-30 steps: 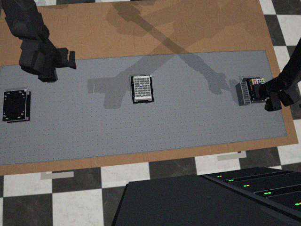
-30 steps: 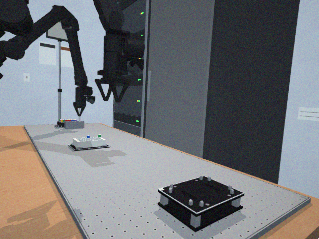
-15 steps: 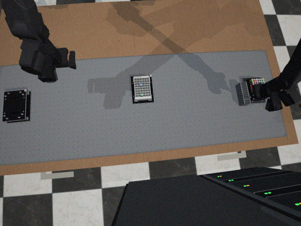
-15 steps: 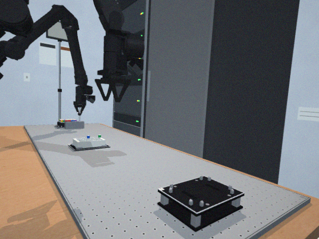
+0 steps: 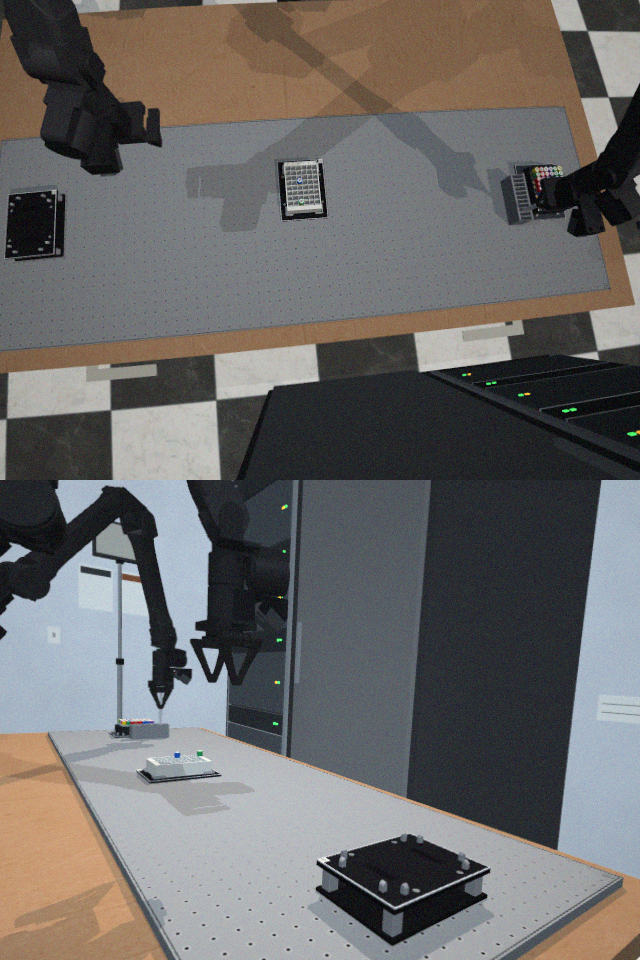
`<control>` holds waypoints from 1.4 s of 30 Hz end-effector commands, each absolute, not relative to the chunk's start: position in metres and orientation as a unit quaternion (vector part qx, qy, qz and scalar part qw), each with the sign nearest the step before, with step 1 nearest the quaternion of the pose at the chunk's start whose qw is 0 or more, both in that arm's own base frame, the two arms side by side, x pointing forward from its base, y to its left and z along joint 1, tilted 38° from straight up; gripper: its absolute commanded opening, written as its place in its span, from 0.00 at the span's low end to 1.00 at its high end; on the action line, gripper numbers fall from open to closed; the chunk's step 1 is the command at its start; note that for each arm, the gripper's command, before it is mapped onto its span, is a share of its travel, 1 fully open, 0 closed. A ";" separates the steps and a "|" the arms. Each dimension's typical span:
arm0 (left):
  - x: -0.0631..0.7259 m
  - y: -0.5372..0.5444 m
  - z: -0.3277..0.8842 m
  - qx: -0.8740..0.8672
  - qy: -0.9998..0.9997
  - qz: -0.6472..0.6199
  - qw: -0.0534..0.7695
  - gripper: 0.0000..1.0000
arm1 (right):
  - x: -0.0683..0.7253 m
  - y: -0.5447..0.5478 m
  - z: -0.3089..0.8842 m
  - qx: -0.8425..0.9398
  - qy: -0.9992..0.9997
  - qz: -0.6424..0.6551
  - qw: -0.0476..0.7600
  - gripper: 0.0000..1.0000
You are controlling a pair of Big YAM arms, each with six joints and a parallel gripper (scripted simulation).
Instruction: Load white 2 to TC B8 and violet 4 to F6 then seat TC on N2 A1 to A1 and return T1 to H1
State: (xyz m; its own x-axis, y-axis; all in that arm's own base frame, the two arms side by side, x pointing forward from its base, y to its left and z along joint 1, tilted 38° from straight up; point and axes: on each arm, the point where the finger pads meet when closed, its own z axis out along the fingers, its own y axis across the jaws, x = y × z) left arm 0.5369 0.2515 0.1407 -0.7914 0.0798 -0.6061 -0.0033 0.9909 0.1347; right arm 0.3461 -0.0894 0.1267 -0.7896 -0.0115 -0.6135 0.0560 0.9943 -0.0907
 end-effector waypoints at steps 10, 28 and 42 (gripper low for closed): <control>0.524 0.256 0.162 0.018 0.942 0.070 0.328 0.08 | 0.351 -0.091 0.136 0.013 0.942 -0.055 0.332 1.00; 0.516 0.254 0.170 0.018 0.942 0.069 0.327 0.08 | 0.351 -0.091 0.136 0.013 0.942 -0.055 0.332 1.00; 0.515 0.255 0.182 0.019 0.940 0.072 0.332 0.08 | 0.351 -0.091 0.136 0.013 0.942 -0.055 0.332 1.00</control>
State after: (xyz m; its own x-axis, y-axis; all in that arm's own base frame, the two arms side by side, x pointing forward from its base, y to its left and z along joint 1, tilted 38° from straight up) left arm 0.5221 0.2462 0.1617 -0.7906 0.0838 -0.6066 0.0010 0.9908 0.1356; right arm 0.3461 -0.0894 0.1267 -0.7896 -0.0115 -0.6135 0.0560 0.9943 -0.0907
